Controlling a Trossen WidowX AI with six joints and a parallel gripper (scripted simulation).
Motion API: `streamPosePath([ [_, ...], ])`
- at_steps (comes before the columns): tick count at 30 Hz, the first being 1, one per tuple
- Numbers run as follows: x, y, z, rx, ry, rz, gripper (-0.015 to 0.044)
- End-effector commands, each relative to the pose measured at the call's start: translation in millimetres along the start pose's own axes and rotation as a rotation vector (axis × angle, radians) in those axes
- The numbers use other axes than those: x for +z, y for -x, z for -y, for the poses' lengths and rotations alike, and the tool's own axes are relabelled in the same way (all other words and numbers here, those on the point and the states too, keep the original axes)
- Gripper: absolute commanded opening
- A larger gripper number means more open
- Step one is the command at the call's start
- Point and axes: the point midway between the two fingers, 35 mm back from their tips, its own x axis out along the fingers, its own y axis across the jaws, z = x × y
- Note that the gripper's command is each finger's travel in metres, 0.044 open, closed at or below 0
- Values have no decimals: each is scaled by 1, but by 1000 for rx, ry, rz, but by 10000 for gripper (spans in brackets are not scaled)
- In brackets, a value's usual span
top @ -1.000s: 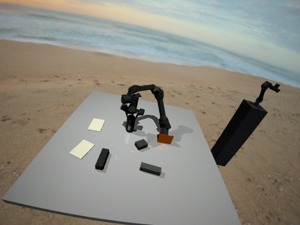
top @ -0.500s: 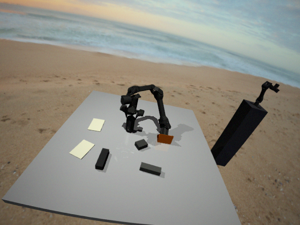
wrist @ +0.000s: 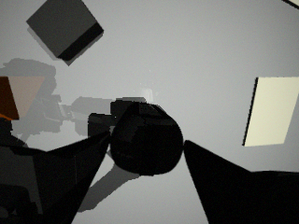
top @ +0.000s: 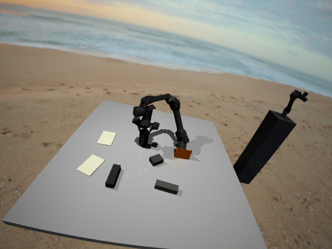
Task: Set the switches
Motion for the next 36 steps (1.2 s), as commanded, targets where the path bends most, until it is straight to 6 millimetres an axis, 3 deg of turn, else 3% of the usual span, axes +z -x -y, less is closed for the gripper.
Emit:
streamPosePath([
  [1, 5, -4, 0, 11, -6, 0, 338],
  [36, 33, -10, 0, 11, -6, 1, 338],
])
